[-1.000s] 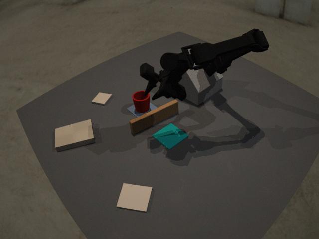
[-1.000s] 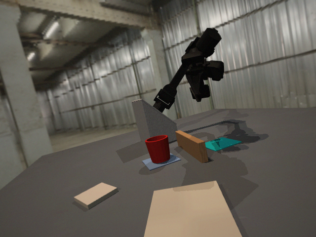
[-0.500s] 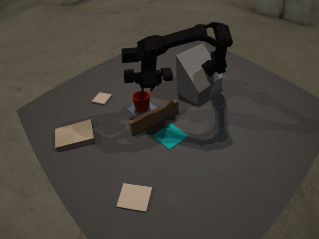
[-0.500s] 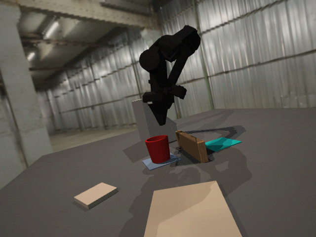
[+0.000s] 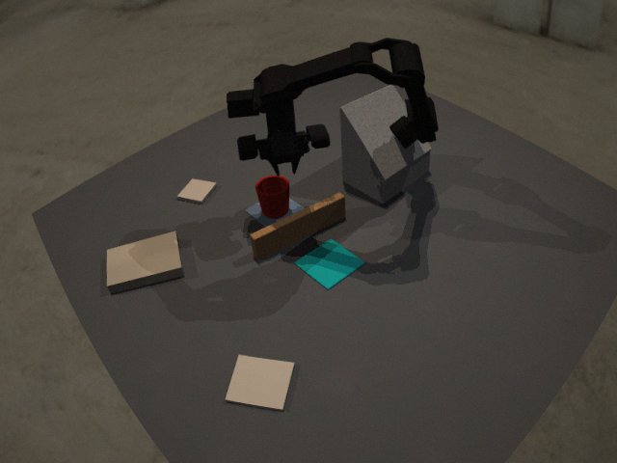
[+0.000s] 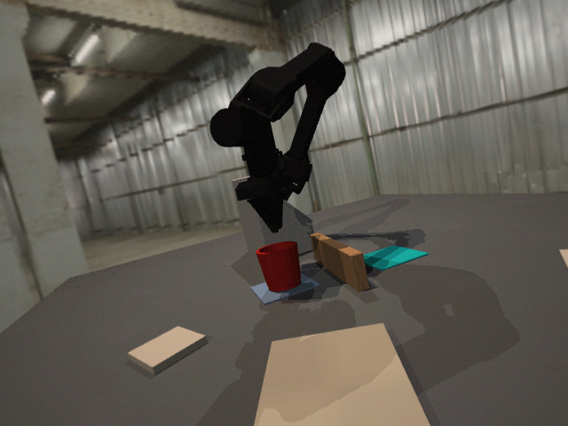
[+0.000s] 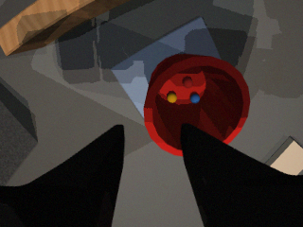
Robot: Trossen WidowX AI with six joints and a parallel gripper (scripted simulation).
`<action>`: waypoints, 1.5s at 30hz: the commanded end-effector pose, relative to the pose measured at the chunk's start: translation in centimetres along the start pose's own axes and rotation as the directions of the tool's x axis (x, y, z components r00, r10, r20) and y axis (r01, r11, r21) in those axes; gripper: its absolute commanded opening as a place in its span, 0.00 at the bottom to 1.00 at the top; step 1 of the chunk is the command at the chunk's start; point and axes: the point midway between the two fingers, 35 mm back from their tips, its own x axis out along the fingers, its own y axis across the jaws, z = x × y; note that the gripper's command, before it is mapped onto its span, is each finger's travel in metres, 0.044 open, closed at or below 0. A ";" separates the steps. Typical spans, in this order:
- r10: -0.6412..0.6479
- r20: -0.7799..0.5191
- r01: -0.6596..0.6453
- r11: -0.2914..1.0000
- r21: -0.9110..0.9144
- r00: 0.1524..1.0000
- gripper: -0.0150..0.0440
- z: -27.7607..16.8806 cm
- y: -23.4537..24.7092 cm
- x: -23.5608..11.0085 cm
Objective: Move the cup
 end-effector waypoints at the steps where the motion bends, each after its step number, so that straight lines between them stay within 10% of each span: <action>1: 0.000 0.006 0.000 1.000 -0.006 1.000 0.50 0.0 -0.1 0.6; 40: 0.002 0.009 -0.001 1.000 -0.007 1.000 0.50 0.0 0.0 6.3; 45: 0.003 0.004 -0.003 1.000 -0.011 1.000 0.38 0.0 0.0 6.1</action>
